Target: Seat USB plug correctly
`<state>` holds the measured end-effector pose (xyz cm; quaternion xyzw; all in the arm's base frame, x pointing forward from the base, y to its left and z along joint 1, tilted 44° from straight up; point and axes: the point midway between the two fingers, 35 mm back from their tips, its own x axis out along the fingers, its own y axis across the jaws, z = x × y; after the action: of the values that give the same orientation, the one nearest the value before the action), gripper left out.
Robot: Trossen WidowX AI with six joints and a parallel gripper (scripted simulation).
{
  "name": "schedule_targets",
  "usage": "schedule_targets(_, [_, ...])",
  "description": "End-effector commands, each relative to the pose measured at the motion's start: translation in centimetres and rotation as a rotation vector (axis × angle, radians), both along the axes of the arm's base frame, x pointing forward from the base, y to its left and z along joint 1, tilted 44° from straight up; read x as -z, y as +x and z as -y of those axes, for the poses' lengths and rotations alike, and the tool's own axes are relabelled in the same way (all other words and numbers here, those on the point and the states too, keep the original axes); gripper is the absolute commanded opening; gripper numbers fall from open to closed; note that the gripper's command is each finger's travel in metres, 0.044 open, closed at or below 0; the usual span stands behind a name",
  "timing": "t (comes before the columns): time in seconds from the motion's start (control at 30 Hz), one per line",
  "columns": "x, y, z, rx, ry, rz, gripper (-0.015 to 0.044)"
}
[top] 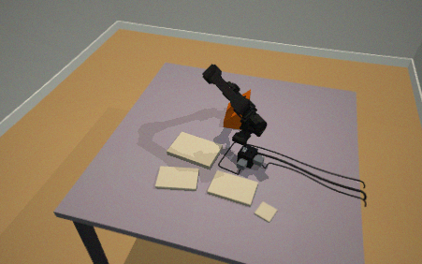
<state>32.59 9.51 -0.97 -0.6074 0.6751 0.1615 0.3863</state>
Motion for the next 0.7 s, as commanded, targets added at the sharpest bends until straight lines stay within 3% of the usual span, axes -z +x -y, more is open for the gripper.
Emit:
schedule_targets(0.0, [0.03,0.04,0.10,-0.008,-0.004,-0.004,0.0000])
schedule_targets(0.67, [0.13,0.03,0.34,-0.015,-0.011,-0.014,0.0000])
